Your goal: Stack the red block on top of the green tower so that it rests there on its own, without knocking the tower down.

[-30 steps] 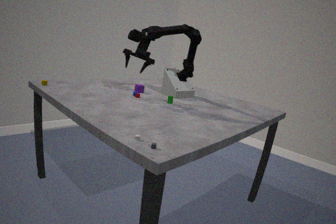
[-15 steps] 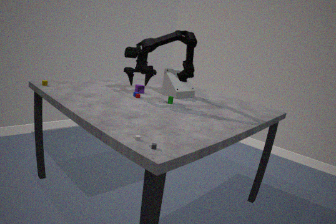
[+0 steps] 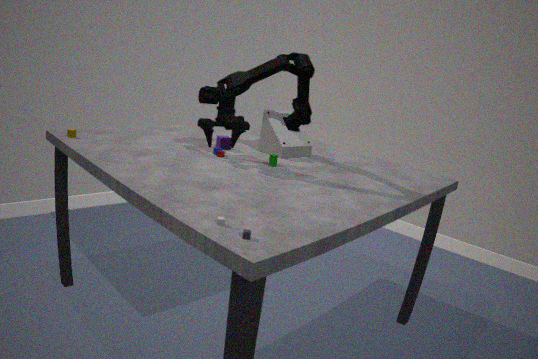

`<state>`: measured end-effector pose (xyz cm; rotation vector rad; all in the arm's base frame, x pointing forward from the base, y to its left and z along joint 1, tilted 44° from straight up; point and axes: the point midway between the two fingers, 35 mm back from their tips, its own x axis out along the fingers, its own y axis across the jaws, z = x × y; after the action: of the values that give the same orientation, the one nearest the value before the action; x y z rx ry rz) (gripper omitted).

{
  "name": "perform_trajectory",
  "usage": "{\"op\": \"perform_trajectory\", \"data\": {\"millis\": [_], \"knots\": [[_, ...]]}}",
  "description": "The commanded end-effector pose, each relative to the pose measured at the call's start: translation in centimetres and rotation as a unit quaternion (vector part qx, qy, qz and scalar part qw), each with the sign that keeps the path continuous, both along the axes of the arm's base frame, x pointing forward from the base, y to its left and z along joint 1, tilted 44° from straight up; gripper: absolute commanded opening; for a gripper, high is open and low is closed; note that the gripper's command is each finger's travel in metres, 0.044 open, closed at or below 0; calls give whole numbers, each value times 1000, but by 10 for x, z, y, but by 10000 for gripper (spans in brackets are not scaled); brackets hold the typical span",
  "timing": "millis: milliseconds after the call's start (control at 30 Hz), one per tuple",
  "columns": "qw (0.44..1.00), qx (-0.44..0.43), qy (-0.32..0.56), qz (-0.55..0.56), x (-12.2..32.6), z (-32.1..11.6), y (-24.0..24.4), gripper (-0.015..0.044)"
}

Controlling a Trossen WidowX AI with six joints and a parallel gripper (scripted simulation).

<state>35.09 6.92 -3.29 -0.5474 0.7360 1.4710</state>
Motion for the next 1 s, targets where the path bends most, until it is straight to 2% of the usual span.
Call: {"op": "perform_trajectory", "data": {"millis": [0,867,967], "knots": [[1000,2,3,0,-2,-5,5,440],[1000,2,3,0,-3,-18,18,440],[1000,2,3,0,-3,-18,18,361]]}}
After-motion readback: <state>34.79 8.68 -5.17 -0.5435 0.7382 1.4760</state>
